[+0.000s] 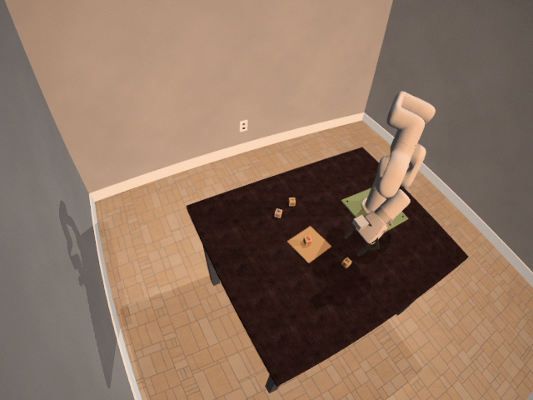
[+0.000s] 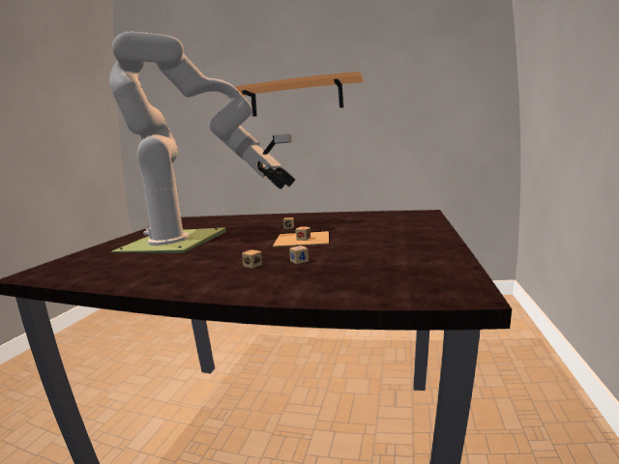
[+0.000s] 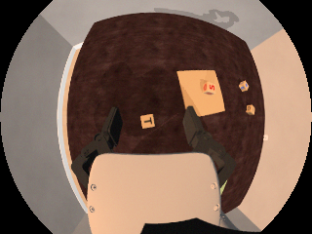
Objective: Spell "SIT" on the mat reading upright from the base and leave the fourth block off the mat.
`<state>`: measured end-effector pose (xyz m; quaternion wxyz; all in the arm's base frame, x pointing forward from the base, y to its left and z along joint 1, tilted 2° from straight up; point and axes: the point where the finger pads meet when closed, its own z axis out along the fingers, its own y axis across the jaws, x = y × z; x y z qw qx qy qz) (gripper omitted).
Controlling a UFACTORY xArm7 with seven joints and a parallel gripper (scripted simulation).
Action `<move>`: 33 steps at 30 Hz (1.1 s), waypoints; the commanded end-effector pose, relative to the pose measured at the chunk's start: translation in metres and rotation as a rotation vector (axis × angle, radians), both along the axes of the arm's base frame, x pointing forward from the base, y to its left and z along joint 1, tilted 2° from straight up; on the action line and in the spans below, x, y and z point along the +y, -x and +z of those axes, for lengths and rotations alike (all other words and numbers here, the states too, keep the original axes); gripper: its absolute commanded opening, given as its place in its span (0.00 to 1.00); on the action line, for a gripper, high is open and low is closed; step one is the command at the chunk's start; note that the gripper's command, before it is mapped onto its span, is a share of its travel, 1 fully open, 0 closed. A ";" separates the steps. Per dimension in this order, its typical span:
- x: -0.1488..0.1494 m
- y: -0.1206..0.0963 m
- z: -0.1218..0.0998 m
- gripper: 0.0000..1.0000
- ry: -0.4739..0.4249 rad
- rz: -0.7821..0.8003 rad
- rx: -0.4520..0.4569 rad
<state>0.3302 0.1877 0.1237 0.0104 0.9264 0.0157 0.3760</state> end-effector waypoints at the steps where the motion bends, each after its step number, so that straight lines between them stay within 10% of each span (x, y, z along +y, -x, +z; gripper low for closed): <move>1: -0.013 -0.012 -0.002 1.00 0.005 -0.001 0.014; 33: -0.050 -0.039 -0.005 1.00 0.010 0.006 0.040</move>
